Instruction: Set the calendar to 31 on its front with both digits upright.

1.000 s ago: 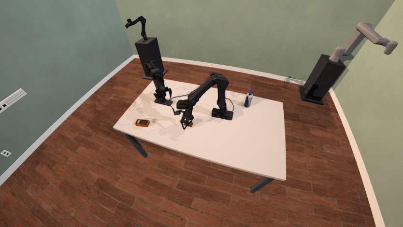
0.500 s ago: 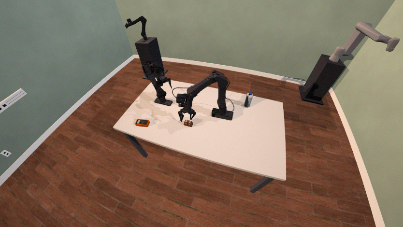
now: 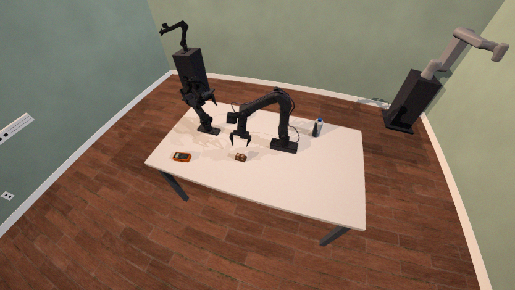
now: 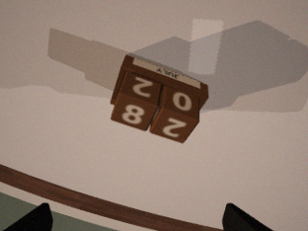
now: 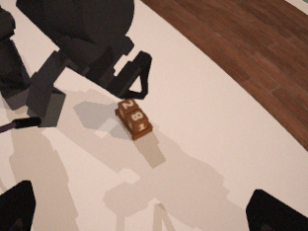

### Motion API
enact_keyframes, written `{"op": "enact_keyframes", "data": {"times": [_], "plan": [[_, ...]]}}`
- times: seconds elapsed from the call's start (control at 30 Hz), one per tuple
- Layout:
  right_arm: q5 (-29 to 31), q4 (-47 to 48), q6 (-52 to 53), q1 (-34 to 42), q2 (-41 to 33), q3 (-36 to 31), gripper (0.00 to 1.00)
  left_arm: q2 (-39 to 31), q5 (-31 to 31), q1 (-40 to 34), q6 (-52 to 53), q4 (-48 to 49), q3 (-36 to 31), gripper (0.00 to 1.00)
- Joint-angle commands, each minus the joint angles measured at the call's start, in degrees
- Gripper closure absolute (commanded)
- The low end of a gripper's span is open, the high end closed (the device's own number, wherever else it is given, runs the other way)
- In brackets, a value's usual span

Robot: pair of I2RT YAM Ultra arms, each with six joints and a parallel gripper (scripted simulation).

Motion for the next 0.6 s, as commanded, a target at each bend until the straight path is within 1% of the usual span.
{"op": "enact_keyframes", "data": {"times": [0.0,0.1,0.17,0.2,0.27,0.3,0.57], "plan": [[1.0,-5.6,0.4,1.9,-3.6,2.3,0.0,-2.2,1.3,-2.1,9.9,-5.1,2.9,0.0],[4.3,-7.7,2.2,7.8,-6.0,2.7,0.0,-2.5,1.6,-3.7,13.6,-6.9,3.7,0.0],[4.3,-7.7,2.2,7.8,-6.0,2.7,0.0,-2.5,1.6,-3.7,13.6,-6.9,3.7,0.0],[5.5,-8.5,3.2,12.5,-6.8,3.0,0.0,-2.4,1.8,-4.1,14.7,-7.7,4.2,0.0],[6.2,-9.0,3.6,17.1,-8.0,3.2,0.0,-2.6,1.9,-5.0,16.0,-8.3,4.6,0.0],[6.2,-8.2,3.9,18.0,-8.3,3.3,0.0,-2.6,1.9,-5.2,16.0,-8.4,4.7,0.0],[5.5,-8.1,3.7,17.9,-8.4,3.4,0.0,-2.5,2.0,-5.3,15.0,-7.6,5.1,0.0]]}}
